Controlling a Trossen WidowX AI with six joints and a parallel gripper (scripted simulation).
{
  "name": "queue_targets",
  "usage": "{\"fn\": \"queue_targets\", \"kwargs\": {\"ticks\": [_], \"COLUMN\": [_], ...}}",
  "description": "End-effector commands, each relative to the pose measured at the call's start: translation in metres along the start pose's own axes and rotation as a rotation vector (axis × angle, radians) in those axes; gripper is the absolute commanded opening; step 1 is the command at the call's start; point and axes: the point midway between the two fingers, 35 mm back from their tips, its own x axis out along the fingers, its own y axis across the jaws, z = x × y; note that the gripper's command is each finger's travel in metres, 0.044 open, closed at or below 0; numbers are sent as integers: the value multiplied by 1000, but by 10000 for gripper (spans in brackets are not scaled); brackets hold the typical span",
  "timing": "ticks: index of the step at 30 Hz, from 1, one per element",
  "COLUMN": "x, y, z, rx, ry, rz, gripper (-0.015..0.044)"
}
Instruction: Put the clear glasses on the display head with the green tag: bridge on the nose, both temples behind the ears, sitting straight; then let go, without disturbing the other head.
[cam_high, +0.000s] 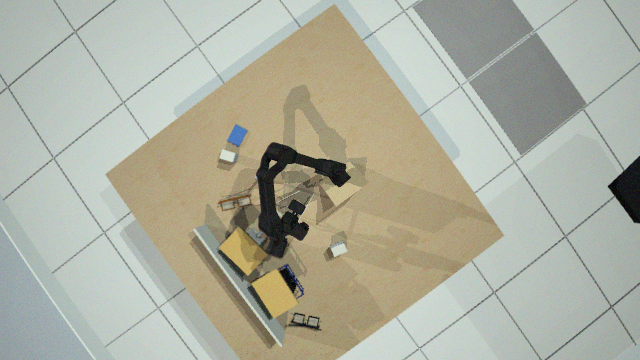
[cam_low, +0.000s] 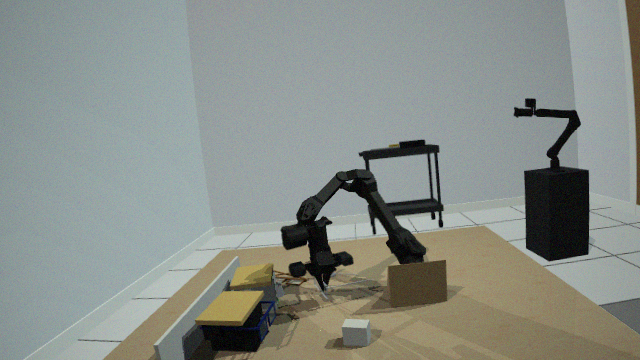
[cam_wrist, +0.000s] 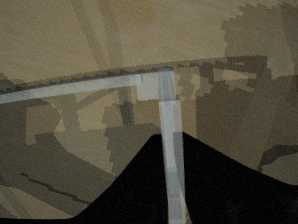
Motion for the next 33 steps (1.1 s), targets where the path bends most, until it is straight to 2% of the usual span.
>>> {"fn": "queue_targets", "kwargs": {"ticks": [1, 11, 17, 33], "x": [-23, -73, -76, -79], "y": [-4, 0, 2, 13], "z": [1, 2, 2, -23], "rx": [7, 3, 16, 590], "ry": [-5, -1, -1, -6], "rz": [-11, -7, -7, -12], "gripper": [0, 0, 0, 0]}}
